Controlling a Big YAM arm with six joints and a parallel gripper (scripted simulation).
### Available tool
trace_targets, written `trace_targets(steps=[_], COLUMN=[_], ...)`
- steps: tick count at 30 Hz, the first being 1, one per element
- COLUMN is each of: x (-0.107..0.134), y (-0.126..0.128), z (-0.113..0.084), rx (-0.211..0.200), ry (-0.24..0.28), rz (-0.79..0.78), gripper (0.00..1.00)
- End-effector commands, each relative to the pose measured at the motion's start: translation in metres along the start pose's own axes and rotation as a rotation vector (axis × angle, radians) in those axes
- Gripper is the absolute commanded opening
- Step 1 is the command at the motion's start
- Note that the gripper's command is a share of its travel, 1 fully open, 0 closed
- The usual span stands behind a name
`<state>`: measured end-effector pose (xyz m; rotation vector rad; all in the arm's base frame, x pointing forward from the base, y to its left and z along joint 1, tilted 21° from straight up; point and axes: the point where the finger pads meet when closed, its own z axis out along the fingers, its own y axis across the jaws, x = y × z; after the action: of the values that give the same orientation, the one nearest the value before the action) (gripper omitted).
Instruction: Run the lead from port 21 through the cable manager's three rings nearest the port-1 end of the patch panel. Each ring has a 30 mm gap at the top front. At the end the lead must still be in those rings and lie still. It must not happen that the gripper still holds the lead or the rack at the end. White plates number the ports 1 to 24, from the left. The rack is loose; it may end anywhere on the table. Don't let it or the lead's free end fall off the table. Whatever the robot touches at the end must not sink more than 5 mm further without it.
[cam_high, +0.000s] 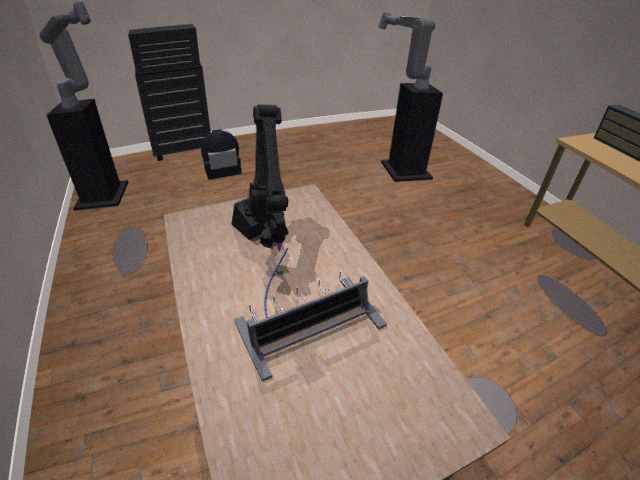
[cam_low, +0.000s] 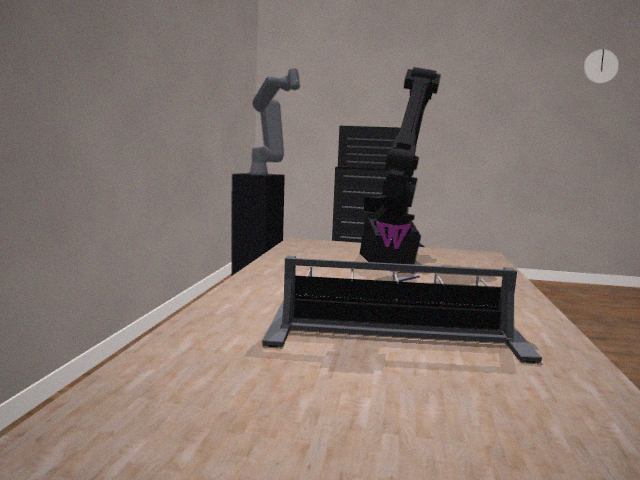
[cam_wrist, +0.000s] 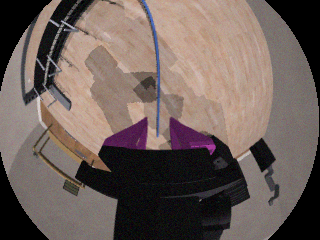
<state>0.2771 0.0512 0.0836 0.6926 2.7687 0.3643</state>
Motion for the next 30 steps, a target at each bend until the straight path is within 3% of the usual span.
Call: trace_targets(steps=[1, 15, 30], x=[-0.003, -0.001, 0.000], y=[0.002, 0.003, 0.002], z=[0.009, 0.066, 0.096], rx=[-0.008, -0.008, -0.007], ry=[-0.016, -0.013, -0.011], rz=[0.008, 0.005, 0.006], gripper=[0.33, 0.33, 0.33])
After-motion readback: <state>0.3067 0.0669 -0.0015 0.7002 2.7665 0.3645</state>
